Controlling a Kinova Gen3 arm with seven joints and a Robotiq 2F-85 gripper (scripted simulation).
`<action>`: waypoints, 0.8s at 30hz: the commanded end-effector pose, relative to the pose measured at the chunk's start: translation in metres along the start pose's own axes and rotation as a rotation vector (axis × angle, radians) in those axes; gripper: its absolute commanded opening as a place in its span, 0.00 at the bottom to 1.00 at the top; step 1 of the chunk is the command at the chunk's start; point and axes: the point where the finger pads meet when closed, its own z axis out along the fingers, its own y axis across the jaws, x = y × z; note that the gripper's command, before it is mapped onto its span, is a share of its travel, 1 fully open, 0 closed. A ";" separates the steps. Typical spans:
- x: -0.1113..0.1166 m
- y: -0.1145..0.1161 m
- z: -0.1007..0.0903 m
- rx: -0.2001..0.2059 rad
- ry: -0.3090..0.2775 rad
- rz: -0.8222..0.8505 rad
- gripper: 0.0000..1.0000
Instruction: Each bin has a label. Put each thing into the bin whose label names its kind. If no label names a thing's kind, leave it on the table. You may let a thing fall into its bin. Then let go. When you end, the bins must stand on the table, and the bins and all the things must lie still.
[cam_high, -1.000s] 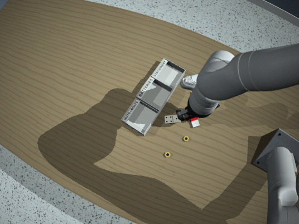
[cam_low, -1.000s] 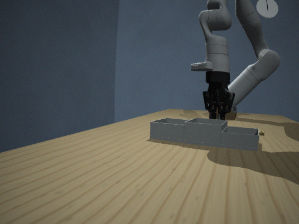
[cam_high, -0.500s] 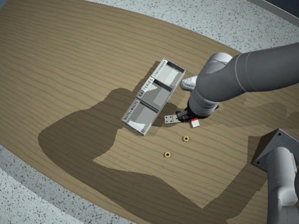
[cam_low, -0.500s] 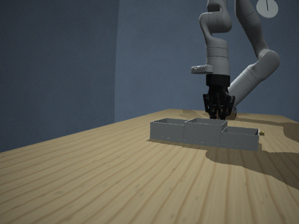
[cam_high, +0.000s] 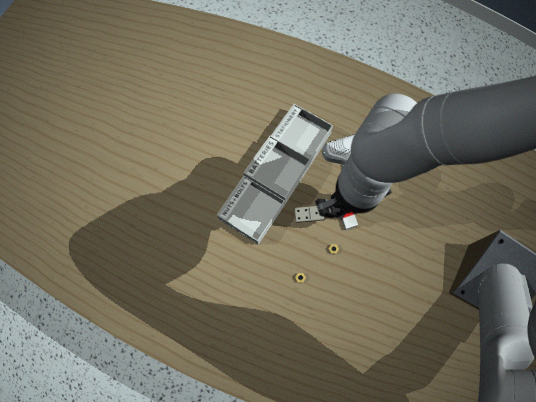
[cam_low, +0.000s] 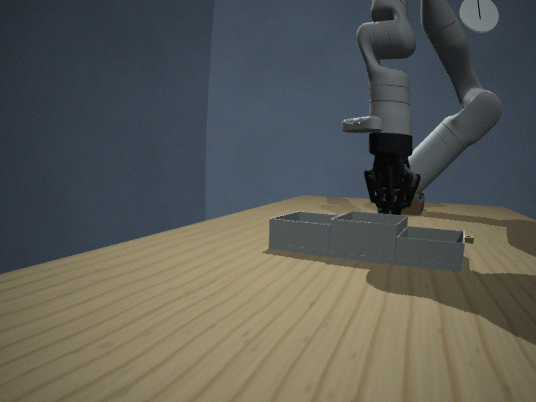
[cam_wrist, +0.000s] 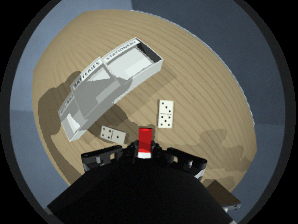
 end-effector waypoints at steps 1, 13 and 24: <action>0.001 0.000 0.000 0.000 0.001 0.000 0.19; 0.001 0.000 0.000 0.000 0.001 0.000 0.19; 0.000 0.000 -0.014 0.000 0.001 0.000 0.19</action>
